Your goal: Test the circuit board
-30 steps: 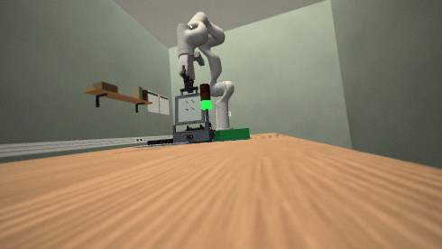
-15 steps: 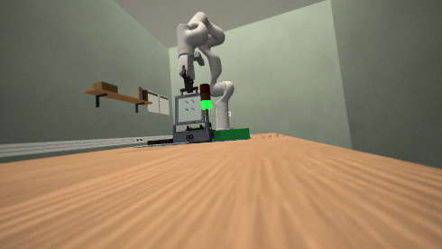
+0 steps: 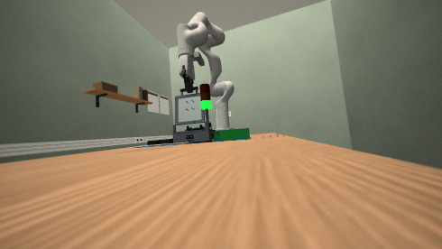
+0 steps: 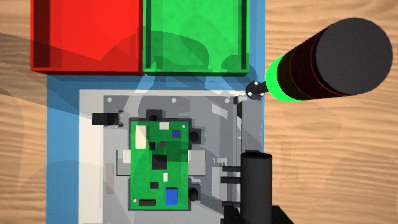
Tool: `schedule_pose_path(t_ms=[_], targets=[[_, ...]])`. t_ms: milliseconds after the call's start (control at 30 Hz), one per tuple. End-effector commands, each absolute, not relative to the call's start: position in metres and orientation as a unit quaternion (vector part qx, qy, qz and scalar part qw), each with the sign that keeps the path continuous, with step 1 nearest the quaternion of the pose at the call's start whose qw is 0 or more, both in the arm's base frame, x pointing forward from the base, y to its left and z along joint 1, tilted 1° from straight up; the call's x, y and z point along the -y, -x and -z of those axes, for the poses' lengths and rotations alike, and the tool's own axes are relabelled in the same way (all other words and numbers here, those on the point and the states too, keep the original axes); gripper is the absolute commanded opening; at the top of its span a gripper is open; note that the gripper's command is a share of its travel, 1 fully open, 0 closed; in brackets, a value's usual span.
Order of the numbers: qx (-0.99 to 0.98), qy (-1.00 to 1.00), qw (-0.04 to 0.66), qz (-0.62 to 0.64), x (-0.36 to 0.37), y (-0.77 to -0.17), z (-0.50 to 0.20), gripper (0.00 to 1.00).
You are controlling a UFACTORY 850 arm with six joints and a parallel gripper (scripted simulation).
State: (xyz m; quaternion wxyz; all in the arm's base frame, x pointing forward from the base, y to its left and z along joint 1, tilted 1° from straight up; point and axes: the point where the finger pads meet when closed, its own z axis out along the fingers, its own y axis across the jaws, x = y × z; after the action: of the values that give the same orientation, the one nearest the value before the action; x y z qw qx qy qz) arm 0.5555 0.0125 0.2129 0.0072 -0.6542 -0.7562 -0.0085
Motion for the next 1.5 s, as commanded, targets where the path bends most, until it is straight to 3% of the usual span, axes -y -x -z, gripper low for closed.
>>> schedule_pose_path(t_ms=[0,800,1467], targets=[[0.756,0.654,0.006,0.009,-0.012,-0.556,-0.214,0.00],[0.756,0.654,0.006,0.009,-0.013,-0.558,-0.214,0.00],[0.756,0.654,0.006,0.009,-0.020,-0.607,-0.216,0.00]])
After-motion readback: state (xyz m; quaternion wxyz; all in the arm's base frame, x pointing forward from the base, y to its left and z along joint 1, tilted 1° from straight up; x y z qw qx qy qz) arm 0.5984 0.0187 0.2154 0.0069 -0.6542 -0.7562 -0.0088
